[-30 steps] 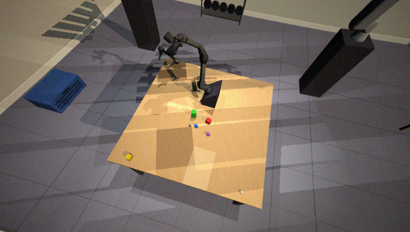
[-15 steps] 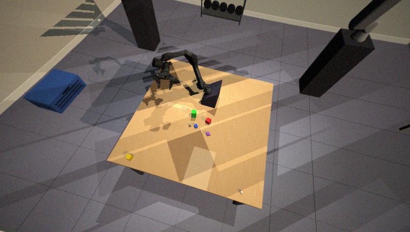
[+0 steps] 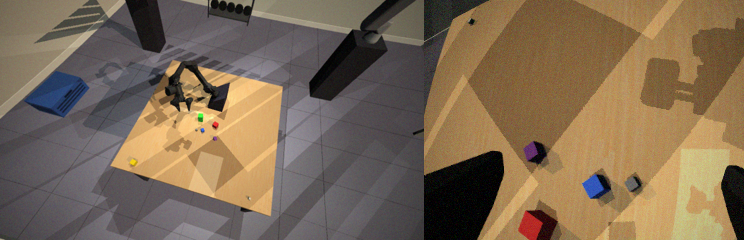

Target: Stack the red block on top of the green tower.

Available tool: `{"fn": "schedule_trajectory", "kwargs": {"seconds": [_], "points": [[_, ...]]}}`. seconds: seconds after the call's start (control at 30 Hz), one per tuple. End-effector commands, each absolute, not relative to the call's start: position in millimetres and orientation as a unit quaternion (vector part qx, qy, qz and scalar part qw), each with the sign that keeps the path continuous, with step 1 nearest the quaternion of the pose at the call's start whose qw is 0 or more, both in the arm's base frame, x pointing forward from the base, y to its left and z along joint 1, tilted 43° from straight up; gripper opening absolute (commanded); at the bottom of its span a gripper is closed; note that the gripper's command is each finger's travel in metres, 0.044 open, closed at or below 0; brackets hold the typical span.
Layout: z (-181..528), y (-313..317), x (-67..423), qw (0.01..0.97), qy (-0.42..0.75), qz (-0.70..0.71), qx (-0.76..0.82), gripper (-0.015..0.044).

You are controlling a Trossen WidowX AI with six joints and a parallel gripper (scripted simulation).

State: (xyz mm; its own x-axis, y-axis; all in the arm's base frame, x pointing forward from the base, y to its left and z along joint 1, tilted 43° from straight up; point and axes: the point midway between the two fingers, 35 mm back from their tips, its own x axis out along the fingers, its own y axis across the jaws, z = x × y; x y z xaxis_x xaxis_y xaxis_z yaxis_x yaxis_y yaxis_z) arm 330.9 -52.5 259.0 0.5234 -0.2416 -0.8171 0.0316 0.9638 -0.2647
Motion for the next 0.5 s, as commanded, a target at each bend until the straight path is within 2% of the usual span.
{"fn": "schedule_trajectory", "kwargs": {"seconds": [0.0,0.47], "points": [[221,-40,340,0.844,0.521,-0.096,-0.085,0.0440],[74,15,335,0.748,0.625,-0.216,-0.053,0.0440]]}}
